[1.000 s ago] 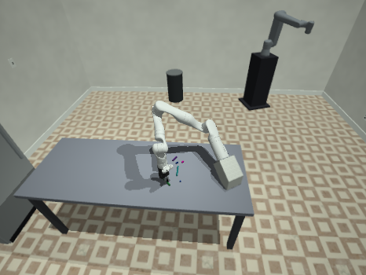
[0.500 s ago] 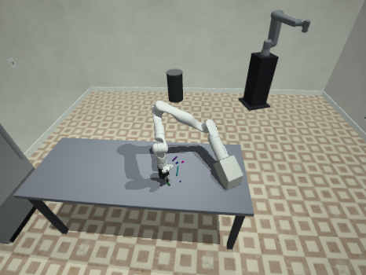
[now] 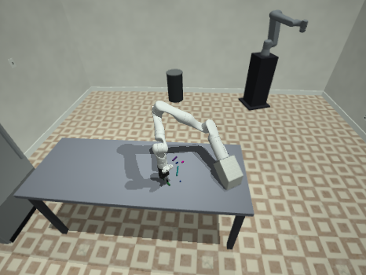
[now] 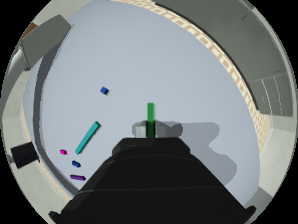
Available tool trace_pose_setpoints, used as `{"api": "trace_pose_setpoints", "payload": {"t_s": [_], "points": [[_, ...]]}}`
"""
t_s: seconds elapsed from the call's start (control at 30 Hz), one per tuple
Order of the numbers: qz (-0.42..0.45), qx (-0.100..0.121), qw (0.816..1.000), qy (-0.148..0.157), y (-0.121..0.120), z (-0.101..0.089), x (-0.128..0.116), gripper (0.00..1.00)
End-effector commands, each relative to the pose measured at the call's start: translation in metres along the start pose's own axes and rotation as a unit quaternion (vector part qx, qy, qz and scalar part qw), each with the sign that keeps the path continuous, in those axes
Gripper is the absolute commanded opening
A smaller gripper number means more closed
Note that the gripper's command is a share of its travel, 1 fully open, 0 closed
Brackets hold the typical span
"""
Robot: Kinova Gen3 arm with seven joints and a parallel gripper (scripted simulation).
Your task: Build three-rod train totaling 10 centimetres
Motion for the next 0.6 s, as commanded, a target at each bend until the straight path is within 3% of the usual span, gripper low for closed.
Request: {"api": "trace_pose_setpoints", "payload": {"t_s": [0.0,0.23,0.57], "points": [[0.0,-0.001,1.0,0.0,0.0,-0.001,0.0,0.24],[0.0,-0.001,1.0,0.0,0.0,-0.017,0.0,0.24],[0.0,-0.001,1.0,0.0,0.0,-0.087,0.0,0.24]]}}
Point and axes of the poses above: the point where the finger pads meet when closed, its own z axis out along the fingers, its own y axis across the jaws, x = y × z, the point moved 9 cm from there along -z, back along the fingers, and after that the axes turned 3 degrees about -z, right-handed, at the moved point
